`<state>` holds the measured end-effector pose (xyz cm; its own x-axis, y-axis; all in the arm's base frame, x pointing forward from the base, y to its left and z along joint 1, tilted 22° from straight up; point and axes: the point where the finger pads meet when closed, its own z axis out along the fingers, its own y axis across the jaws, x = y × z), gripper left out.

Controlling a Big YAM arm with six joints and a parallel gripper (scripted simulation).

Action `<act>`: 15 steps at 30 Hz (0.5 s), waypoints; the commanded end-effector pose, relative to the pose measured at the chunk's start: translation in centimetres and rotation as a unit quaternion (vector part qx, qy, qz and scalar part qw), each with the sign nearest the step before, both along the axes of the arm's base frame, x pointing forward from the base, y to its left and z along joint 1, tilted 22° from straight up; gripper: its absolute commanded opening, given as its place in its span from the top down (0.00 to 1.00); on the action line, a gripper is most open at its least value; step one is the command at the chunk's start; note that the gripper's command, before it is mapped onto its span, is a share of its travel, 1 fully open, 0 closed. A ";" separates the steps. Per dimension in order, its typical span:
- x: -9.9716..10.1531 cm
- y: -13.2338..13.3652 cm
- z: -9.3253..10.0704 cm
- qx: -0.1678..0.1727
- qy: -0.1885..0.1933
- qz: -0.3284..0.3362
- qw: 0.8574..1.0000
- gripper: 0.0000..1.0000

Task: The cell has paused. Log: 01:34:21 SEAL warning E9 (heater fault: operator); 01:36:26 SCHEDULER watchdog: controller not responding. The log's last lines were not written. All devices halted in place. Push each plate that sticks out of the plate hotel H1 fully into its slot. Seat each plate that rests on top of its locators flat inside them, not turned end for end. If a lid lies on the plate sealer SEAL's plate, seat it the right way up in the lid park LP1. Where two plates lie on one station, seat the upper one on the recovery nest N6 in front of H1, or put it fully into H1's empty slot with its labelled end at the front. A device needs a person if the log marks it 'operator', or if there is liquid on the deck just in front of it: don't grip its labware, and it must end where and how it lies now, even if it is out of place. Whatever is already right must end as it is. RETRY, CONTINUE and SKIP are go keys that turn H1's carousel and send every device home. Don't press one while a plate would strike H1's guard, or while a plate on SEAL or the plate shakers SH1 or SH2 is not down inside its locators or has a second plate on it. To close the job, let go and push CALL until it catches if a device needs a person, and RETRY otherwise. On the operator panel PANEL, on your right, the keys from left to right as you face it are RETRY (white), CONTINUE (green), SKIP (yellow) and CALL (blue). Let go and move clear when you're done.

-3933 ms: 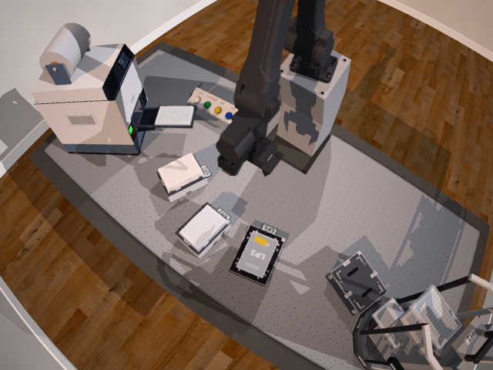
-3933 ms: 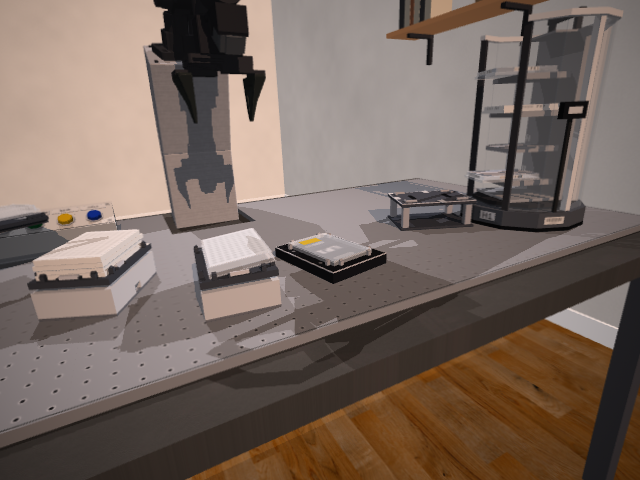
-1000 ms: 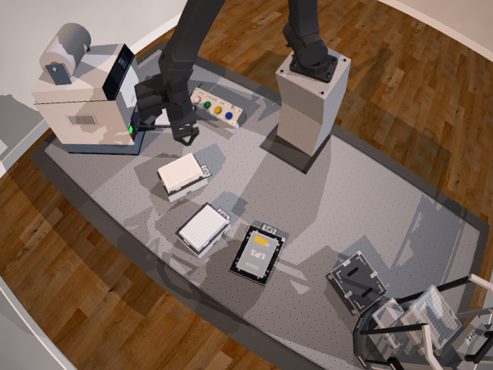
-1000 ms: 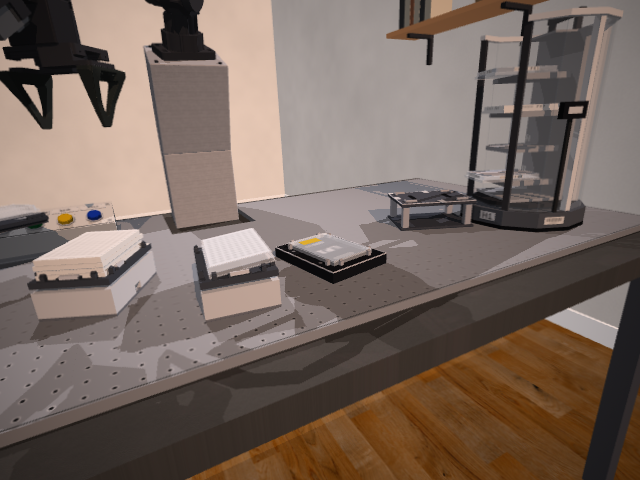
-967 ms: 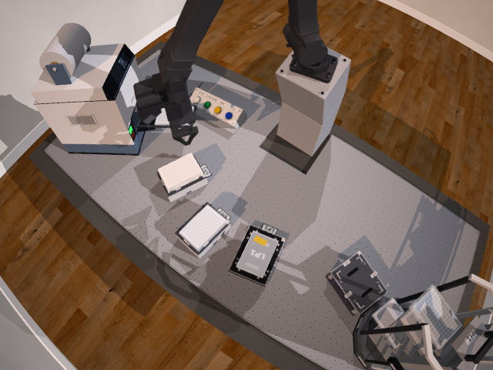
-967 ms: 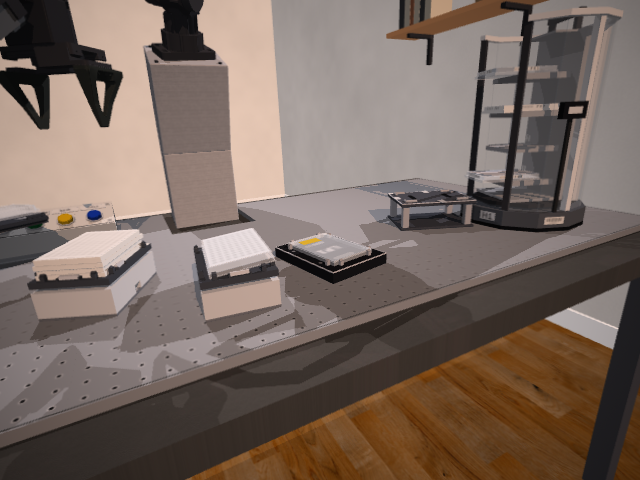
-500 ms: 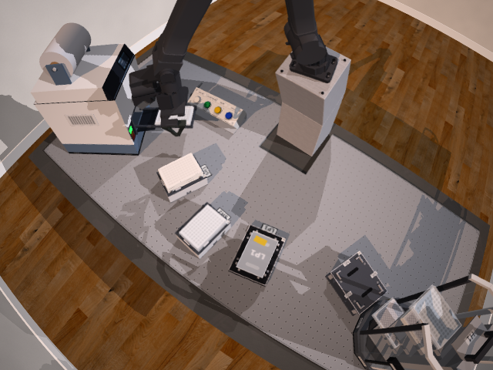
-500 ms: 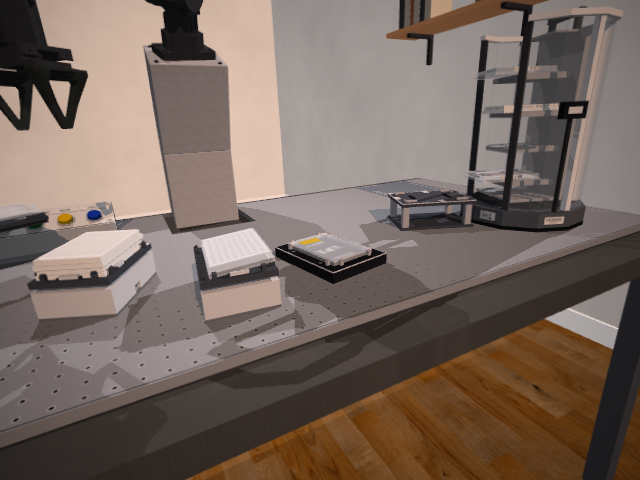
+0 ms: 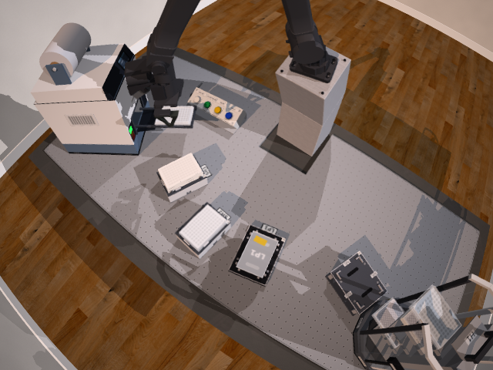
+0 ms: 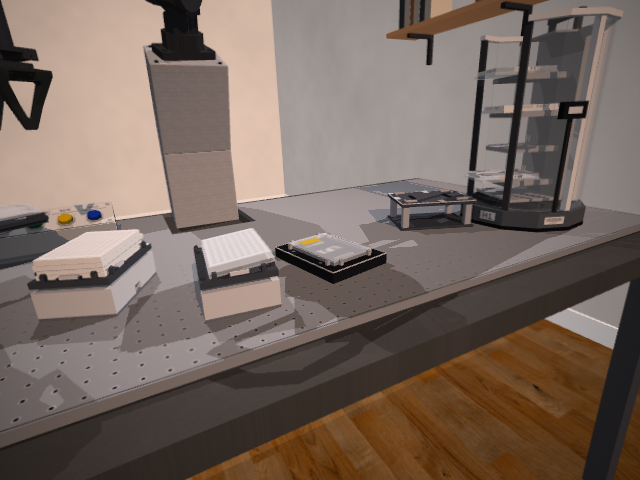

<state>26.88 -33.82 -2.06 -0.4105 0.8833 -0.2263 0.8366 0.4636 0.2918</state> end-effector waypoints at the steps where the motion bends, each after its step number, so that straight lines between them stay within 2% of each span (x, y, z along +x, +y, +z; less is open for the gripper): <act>1: -0.3 -2.1 0.3 -0.007 -0.001 0.006 1.000 0.00; 6: -1.2 -3.5 0.0 -0.008 -0.001 0.006 1.000 0.00; 9: -0.9 -3.5 0.0 -0.008 -0.001 0.013 1.000 0.00; 10: -1.6 -4.1 -0.1 -0.008 -0.001 0.006 1.000 0.00; 15: -2.5 -5.6 -0.3 -0.008 -0.001 0.006 1.000 0.00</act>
